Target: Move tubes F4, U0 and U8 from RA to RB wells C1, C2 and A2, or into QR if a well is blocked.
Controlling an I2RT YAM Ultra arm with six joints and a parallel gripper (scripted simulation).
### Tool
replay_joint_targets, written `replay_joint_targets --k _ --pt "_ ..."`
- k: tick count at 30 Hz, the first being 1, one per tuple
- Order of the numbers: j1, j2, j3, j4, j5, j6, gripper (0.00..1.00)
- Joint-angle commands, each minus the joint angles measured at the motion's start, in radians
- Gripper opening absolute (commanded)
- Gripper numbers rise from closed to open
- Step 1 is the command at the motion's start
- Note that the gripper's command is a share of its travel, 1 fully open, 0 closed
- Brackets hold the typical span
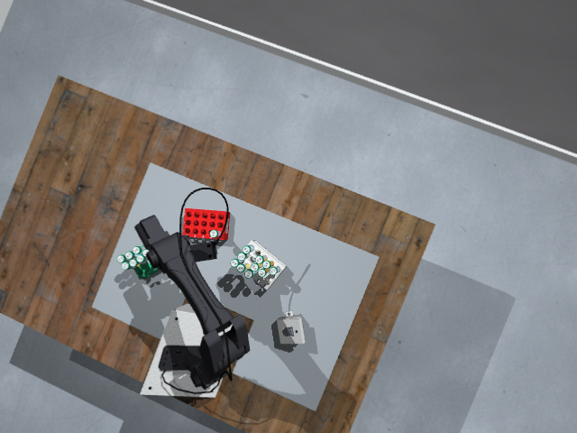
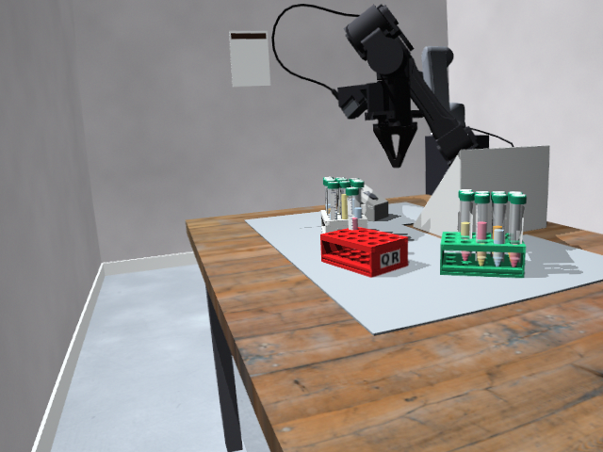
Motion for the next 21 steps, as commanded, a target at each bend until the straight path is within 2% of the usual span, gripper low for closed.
replay_joint_targets --k 1,13,14,21 --pt "0.027 -0.028 0.017 0.005 0.006 0.008 0.00" --pt "0.027 -0.028 0.017 0.005 0.007 0.008 0.00" --pt "0.020 -0.036 -0.020 -0.003 0.015 -0.011 0.00" --pt "-0.048 -0.103 -0.053 -0.024 0.042 -0.058 0.00"
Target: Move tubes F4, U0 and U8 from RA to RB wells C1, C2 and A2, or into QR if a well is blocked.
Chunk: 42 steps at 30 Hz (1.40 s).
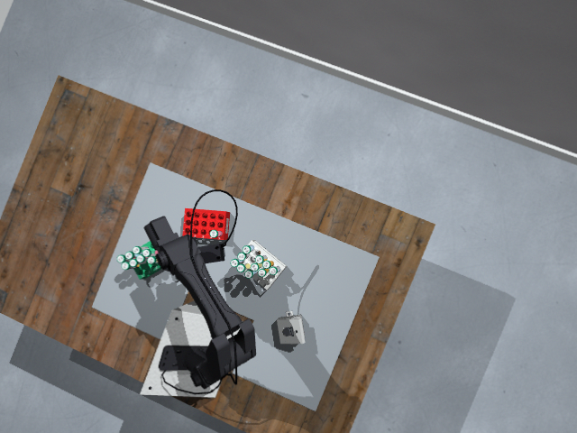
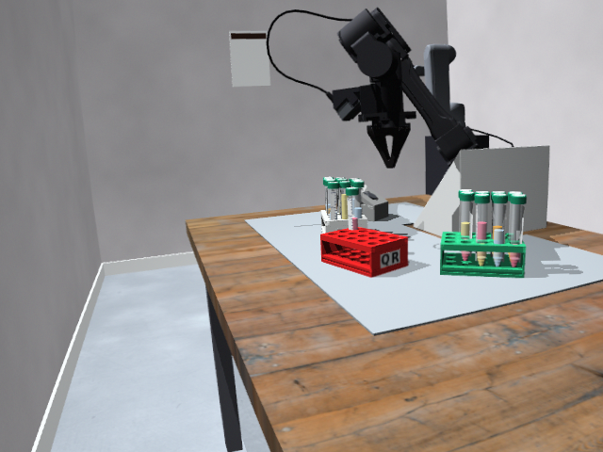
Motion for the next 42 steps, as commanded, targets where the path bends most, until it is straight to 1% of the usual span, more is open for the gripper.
replay_joint_targets --k 1,3,5,8,11,42 --pt "-0.011 -0.050 -0.018 -0.024 0.035 -0.031 0.00" --pt "-0.001 -0.061 -0.014 -0.027 0.040 -0.041 0.00" --pt "-0.034 -0.079 -0.026 -0.031 0.047 -0.055 0.00" --pt "-0.052 -0.101 -0.033 -0.036 0.057 -0.074 0.00" --pt "-0.033 -0.104 -0.025 -0.035 0.058 -0.076 0.00" --pt "-0.033 -0.105 -0.026 -0.034 0.058 -0.075 0.00"
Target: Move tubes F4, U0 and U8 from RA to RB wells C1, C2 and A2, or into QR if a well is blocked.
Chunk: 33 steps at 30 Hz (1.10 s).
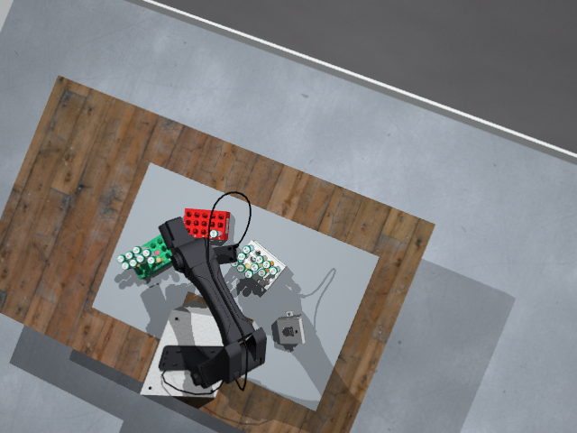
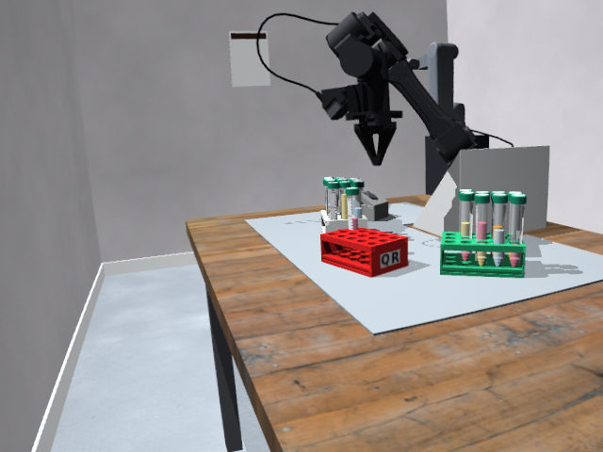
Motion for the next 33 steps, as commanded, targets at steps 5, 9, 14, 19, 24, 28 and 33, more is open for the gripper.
replay_joint_targets --k 5,9,14,19,24,28,33 --pt "0.024 -0.025 -0.009 -0.023 0.021 -0.008 0.00" --pt "0.024 -0.025 -0.009 -0.023 0.021 -0.008 0.00" --pt "-0.014 -0.054 -0.033 -0.029 0.030 -0.028 0.00" --pt "-0.048 -0.108 -0.056 -0.039 0.047 -0.063 0.00" --pt "-0.084 -0.159 -0.071 -0.052 0.065 -0.103 0.00" --pt "-0.069 -0.165 -0.072 -0.053 0.067 -0.109 0.00" --pt "-0.069 -0.160 -0.069 -0.052 0.067 -0.111 0.00"
